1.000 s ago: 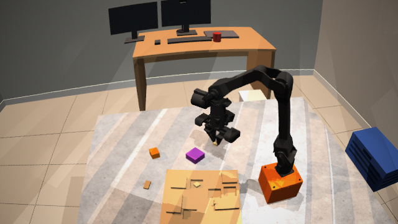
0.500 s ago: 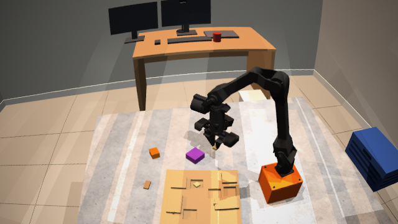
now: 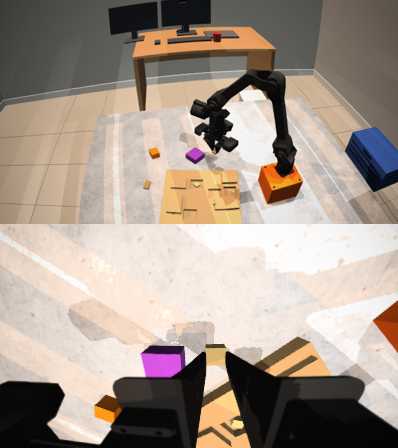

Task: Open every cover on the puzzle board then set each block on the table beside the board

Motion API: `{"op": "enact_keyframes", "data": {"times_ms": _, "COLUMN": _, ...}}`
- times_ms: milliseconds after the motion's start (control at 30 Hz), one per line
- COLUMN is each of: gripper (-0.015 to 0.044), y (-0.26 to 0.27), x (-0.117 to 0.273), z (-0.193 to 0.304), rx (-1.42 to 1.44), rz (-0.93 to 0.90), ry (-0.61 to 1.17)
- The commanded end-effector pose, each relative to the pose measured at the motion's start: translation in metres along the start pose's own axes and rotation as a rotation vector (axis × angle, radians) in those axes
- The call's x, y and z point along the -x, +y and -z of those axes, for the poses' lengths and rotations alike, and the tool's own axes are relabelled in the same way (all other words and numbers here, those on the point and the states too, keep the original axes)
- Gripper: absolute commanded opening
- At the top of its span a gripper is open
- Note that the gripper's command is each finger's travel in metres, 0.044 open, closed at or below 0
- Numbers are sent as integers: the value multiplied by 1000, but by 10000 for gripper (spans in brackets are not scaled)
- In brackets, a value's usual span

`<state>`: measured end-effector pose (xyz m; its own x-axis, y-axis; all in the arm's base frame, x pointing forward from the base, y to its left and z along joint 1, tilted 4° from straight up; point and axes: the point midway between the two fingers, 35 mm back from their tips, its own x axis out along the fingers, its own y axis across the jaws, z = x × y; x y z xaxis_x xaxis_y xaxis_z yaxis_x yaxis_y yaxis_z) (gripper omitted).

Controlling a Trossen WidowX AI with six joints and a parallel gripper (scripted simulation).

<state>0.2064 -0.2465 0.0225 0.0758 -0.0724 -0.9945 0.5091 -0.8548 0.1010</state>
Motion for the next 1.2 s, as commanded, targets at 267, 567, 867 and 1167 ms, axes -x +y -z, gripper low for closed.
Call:
{"op": "enact_keyframes", "data": {"times_ms": 267, "gripper": 80, "y": -4, "x": -22, "z": 0, "rx": 2, "rz": 12, "ry": 2}}
{"op": "enact_keyframes", "data": {"times_ms": 567, "gripper": 80, "y": -6, "x": -37, "z": 0, "rx": 2, "rz": 12, "ry": 2}}
{"op": "enact_keyframes", "data": {"times_ms": 867, "gripper": 80, "y": -9, "x": -51, "z": -1, "rx": 2, "rz": 12, "ry": 2}}
{"op": "enact_keyframes", "data": {"times_ms": 1167, "gripper": 185, "y": -7, "x": -49, "z": -1, "rx": 2, "rz": 5, "ry": -1}}
